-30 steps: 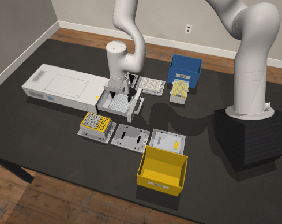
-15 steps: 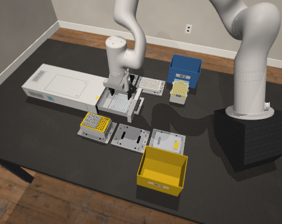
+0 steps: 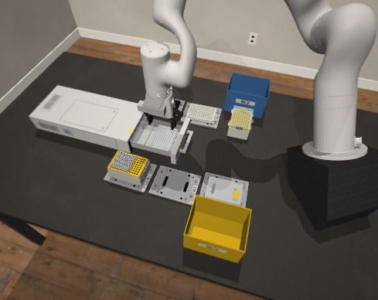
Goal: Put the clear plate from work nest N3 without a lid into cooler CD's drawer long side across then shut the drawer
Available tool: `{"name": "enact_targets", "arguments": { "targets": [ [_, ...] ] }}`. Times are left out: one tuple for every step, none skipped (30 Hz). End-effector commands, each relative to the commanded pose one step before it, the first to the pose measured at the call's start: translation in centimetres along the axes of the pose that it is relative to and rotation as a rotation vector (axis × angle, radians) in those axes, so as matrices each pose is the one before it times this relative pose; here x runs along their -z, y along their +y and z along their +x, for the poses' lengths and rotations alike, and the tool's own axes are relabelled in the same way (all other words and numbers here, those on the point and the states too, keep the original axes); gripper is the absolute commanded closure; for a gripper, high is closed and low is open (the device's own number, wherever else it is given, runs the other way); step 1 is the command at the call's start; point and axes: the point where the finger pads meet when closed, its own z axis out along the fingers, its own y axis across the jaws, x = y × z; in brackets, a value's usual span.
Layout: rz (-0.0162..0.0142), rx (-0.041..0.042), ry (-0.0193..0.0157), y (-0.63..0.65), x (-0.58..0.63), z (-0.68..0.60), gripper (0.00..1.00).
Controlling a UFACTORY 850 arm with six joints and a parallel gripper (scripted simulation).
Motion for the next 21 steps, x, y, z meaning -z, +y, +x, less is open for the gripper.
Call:
{"name": "enact_targets", "arguments": {
  "targets": [
    [-0.00124,-0.00044,0.00047,0.073,0.837,0.011,0.00],
    [0.00000,0.00000,0.00000,0.000,0.167,0.000,0.00],
    [0.00000,0.00000,0.00000,0.000,0.167,0.000,0.00],
    [0.00000,0.00000,0.00000,0.000,0.167,0.000,0.00],
    [0.00000,0.00000,0.00000,0.000,0.167,0.000,0.00],
    [0.00000,0.00000,0.00000,0.000,0.167,0.000,0.00],
    [0.00000,0.00000,0.00000,0.000,0.167,0.000,0.00],
    [0.00000,0.00000,0.00000,0.000,0.167,0.000,0.00],
    [0.00000,0.00000,0.00000,0.000,0.167,0.000,0.00],
    [0.00000,0.00000,0.00000,0.000,0.000,0.000,0.00],
    [0.00000,0.00000,0.00000,0.000,0.000,0.000,0.00],
    [0.00000,0.00000,0.00000,0.001,0.167,0.000,0.00],
    [0.00000,0.00000,0.00000,0.000,0.167,0.000,0.00],
    [0.00000,0.00000,0.00000,0.000,0.167,0.000,0.00],
    [0.00000,0.00000,0.00000,0.000,0.167,0.000,0.00],
    [0.00000,0.00000,0.00000,0.000,0.167,0.000,0.00],
    [0.00000,0.00000,0.00000,0.000,0.167,0.000,0.00],
    [0.00000,0.00000,0.00000,0.000,0.167,0.000,0.00],
    [0.00000,0.00000,0.00000,0.000,0.167,0.000,0.00],
    [0.00000,0.00000,0.00000,0.000,0.167,0.000,0.00],
    [0.00000,0.00000,0.00000,0.000,0.167,0.000,0.00]
  ]
}}
